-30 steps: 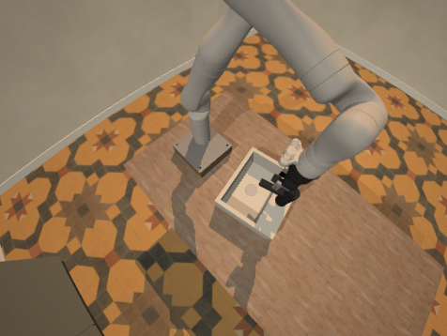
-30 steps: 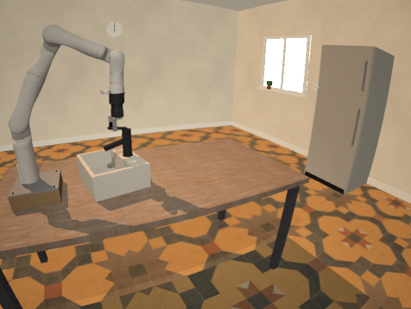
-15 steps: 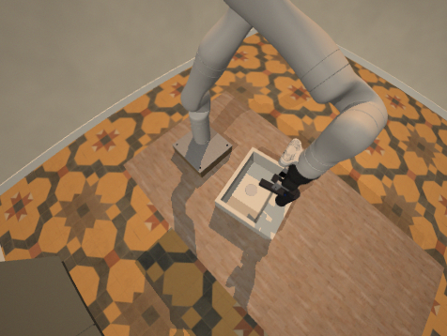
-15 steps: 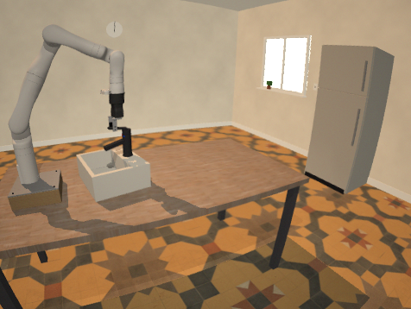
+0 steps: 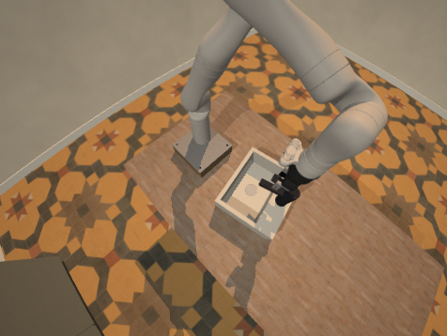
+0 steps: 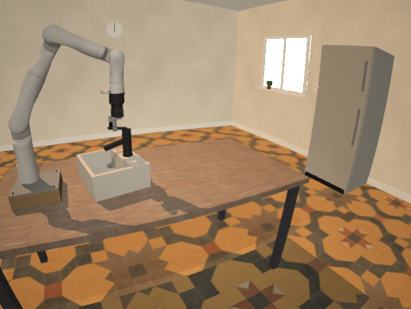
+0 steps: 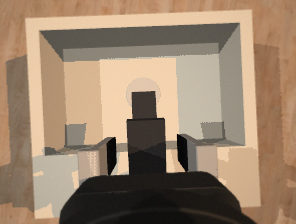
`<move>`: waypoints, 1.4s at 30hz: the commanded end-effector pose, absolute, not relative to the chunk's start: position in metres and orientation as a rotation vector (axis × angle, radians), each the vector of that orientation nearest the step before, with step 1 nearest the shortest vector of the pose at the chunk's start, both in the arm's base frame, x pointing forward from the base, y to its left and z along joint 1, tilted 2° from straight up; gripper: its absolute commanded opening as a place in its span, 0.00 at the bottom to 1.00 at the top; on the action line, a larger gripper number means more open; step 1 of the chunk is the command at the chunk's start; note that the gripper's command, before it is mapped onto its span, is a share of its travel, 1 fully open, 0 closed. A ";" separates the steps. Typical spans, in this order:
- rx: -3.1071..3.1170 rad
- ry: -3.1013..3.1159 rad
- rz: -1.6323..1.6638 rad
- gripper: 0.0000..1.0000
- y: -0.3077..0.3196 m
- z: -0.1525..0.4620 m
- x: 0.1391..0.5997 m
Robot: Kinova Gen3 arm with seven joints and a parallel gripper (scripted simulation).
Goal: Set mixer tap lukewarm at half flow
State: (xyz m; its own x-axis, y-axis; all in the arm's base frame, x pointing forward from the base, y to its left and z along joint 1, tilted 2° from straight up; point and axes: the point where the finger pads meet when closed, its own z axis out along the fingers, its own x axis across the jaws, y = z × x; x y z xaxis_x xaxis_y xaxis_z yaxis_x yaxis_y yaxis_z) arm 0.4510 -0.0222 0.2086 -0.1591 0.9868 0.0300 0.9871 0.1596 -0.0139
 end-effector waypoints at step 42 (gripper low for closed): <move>-2.017 -2.369 -0.016 1.00 -0.023 0.252 0.452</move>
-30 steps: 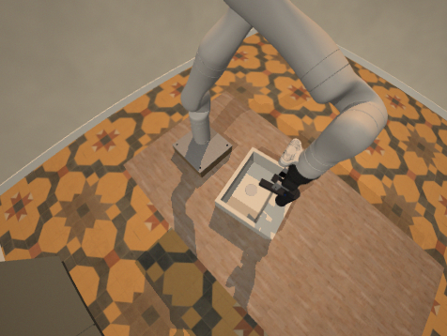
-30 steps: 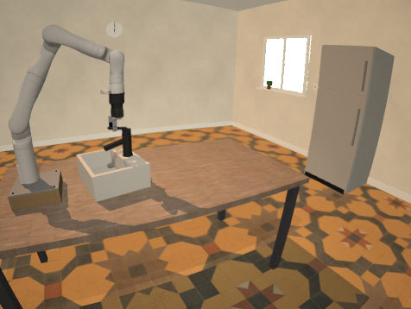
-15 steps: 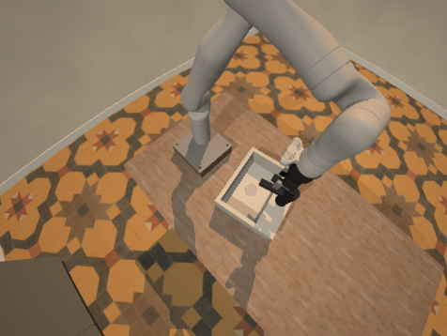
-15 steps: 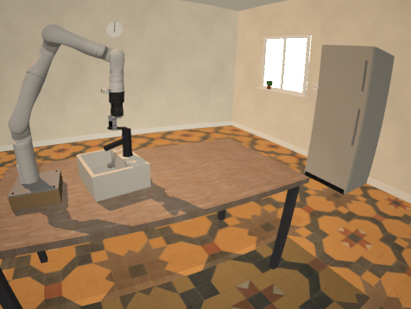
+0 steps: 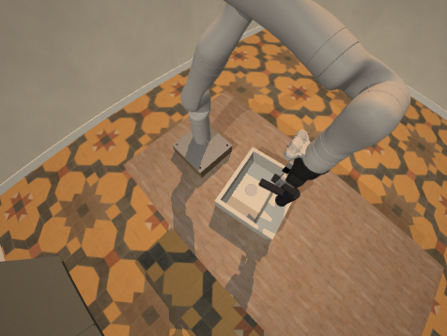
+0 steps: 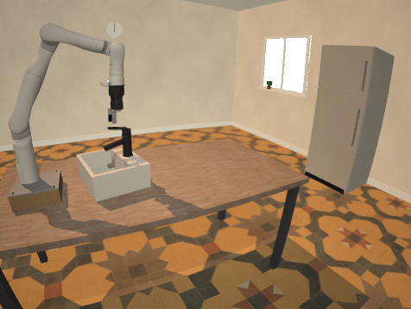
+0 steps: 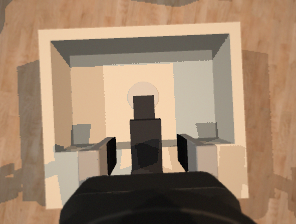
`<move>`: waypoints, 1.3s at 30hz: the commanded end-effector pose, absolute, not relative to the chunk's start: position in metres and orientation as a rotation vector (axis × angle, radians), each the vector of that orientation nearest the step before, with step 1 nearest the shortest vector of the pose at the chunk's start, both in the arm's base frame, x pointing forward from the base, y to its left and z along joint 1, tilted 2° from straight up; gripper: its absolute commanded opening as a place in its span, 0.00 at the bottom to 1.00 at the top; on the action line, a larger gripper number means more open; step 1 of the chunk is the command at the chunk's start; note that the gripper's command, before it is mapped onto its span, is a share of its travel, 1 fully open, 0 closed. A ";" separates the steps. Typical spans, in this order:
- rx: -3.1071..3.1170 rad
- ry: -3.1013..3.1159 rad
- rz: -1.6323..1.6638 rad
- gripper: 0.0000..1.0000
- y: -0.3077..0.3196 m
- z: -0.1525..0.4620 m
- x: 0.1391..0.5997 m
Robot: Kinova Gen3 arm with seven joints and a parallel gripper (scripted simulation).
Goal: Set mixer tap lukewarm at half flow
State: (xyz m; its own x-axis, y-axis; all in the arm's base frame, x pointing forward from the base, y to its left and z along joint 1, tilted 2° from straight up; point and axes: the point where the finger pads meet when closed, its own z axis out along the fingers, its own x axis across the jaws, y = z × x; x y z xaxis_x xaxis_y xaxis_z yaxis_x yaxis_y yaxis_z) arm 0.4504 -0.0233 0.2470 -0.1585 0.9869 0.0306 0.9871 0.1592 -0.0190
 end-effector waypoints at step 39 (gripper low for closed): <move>-2.017 -2.369 -0.016 0.00 -0.024 0.279 0.453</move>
State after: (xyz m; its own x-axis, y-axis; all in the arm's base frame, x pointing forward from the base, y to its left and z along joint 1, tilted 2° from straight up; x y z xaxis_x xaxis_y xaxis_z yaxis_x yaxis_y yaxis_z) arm 0.4523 -0.0241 0.2786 -0.1591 0.9868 0.0300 0.9871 0.1596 -0.0139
